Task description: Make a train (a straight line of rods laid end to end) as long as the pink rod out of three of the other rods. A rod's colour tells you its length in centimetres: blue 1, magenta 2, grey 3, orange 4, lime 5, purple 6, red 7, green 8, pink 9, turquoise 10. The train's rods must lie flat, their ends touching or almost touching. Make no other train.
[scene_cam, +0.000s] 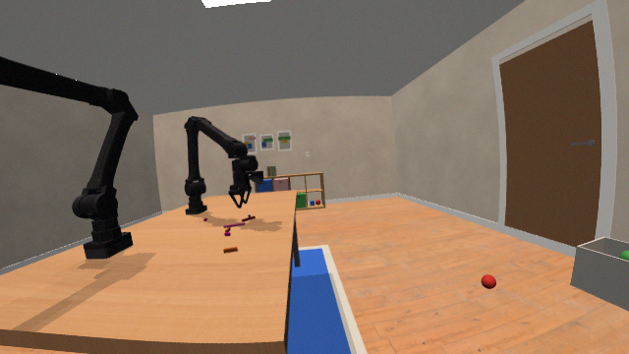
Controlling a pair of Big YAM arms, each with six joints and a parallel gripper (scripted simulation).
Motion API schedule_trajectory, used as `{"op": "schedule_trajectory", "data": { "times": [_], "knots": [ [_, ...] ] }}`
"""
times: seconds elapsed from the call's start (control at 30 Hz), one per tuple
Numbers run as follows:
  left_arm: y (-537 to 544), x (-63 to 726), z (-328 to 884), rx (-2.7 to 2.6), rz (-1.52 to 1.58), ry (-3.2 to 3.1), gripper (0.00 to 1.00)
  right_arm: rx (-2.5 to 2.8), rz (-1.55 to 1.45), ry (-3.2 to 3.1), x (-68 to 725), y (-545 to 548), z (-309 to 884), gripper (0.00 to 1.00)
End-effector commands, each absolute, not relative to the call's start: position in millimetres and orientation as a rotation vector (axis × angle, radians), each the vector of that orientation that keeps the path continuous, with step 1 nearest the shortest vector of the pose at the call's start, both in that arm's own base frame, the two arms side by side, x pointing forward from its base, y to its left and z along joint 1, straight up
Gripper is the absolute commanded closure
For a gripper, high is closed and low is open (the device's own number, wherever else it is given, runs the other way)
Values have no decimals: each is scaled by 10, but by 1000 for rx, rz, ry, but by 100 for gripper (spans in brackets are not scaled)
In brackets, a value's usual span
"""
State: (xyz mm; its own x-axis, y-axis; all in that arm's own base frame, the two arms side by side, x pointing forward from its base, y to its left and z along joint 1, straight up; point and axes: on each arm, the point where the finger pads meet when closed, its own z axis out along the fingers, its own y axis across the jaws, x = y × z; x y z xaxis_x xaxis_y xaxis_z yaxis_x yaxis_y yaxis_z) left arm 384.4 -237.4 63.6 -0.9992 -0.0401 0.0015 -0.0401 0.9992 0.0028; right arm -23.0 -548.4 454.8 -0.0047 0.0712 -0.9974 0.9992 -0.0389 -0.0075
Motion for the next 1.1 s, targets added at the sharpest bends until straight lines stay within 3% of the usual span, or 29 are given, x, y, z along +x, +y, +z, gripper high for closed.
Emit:
{"op": "schedule_trajectory", "data": {
  "times": [0.0, 0.67, 1.07],
  "knots": [
    [-2448, 3977, 823, 56, 45, -3183, 0, 1245, -1245, 1186, -268, -5442, 5005, 0],
    [-2467, 3988, 829, 27, 46, -3185, 0, 1245, -1245, 1186, -268, -5442, 5005, 0],
    [-2589, 4019, 781, -554, 22, -3122, 0, 1245, -1245, 1186, -268, -5442, 5005, 0]
  ]
}}
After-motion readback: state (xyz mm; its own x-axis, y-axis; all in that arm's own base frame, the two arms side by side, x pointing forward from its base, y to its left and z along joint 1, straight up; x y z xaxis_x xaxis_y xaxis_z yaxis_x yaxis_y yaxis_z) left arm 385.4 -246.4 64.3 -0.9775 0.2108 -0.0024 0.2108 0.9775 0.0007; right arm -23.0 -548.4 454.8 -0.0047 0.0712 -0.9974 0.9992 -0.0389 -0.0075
